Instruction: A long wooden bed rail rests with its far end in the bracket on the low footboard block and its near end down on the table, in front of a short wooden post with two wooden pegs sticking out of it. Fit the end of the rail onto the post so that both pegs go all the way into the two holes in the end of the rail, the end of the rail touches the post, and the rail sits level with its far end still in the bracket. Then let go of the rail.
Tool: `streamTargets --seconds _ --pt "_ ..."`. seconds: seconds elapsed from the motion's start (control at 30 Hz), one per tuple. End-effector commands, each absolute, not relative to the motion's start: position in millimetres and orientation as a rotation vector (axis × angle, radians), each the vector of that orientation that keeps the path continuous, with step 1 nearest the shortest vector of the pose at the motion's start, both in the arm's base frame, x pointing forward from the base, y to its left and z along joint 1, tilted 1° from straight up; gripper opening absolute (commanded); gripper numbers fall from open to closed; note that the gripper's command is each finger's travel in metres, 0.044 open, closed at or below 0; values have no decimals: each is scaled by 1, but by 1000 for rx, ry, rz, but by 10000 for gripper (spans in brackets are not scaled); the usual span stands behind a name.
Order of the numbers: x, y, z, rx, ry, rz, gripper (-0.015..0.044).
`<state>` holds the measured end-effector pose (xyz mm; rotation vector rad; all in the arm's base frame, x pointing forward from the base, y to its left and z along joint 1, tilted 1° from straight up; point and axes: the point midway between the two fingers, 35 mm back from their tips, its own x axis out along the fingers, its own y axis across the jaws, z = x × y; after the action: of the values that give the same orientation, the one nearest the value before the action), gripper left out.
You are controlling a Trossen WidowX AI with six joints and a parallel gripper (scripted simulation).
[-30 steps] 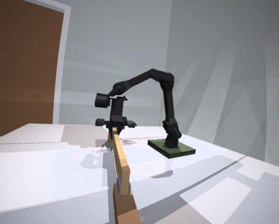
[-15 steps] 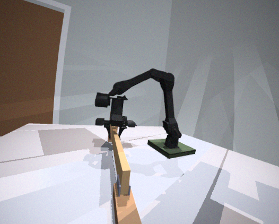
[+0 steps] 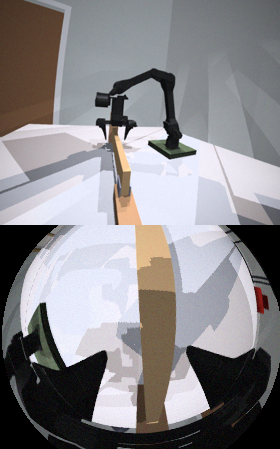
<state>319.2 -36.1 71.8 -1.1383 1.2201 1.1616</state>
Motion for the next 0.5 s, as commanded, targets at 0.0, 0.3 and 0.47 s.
streamTargets --seconds 0.0,0.3,0.47 --pt "322 -16 95 -1161 1200 1149 440" --pt "322 -14 96 -1161 1200 1149 440" --pt "322 -14 96 -1161 1200 1149 440"
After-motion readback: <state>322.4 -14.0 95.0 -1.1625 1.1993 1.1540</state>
